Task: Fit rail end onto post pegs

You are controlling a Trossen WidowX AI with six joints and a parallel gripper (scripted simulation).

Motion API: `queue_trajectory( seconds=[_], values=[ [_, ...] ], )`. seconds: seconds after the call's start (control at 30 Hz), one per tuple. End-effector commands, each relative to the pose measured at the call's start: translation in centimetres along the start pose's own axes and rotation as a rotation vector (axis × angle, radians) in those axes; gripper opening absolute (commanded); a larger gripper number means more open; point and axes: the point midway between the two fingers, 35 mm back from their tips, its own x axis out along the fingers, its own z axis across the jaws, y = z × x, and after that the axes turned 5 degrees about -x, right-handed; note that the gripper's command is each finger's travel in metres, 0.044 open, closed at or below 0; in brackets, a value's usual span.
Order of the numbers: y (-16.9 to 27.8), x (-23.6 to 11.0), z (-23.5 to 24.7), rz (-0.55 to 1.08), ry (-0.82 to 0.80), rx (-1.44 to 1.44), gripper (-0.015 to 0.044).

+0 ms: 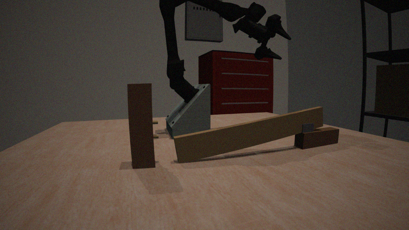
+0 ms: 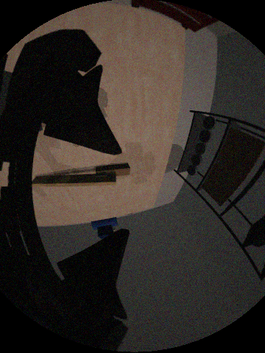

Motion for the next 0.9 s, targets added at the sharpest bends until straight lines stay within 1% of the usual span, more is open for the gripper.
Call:
queue_trajectory(
  seconds=[0.0,0.17,0.33,0.47,0.63,0.73,0.77,0.87],
  values=[
    [5.2,2.0,-2.2,0.113,-0.056,0.016,0.044],
    [14.0,4.3,-4.3,0.273,-0.174,0.052,0.044],
    [23.0,5.4,-4.4,0.407,-0.322,0.087,0.044],
    [30.0,5.2,-3.1,0.492,-0.459,0.118,0.044],
    [38.0,3.8,-0.1,0.566,-0.65,0.16,0.044],
    [42.1,2.6,1.9,0.589,-0.761,0.186,0.044],
    [42.8,2.4,2.2,0.592,-0.781,0.191,0.044],
    [43.0,2.3,2.4,0.593,-0.787,0.193,0.044]
  ],
)
